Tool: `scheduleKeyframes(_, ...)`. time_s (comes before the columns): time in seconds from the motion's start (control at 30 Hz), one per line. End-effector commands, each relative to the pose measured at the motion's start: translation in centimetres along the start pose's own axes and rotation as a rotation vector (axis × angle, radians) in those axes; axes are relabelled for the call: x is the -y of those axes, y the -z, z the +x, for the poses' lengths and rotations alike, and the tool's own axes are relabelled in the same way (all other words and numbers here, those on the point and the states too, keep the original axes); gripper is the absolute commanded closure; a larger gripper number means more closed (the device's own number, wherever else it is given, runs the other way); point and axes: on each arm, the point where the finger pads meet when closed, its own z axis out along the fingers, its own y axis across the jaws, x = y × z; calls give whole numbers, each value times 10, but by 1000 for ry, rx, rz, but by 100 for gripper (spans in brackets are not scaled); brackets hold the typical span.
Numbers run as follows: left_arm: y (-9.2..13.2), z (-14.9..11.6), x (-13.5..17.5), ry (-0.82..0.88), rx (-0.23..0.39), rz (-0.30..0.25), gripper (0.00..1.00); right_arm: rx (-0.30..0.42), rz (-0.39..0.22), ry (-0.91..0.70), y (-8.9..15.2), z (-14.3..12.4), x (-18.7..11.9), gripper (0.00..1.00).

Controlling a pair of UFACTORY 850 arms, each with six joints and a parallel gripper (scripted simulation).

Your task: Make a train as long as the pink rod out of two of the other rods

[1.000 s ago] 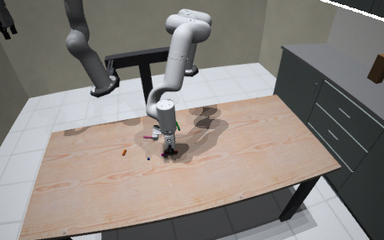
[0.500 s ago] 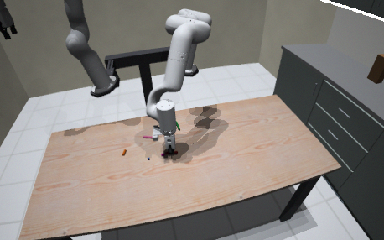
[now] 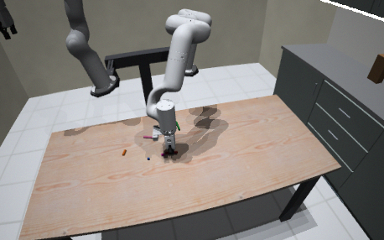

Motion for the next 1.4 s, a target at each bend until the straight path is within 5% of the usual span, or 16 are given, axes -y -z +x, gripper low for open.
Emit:
scheduleKeyframes(0.0,1,0,1,0,0,2,94,-2,0,0,1,0,0,0)
scheduleKeyframes(1.37,-10,0,1,0,0,2,94,-2,0,0,1,0,0,0)
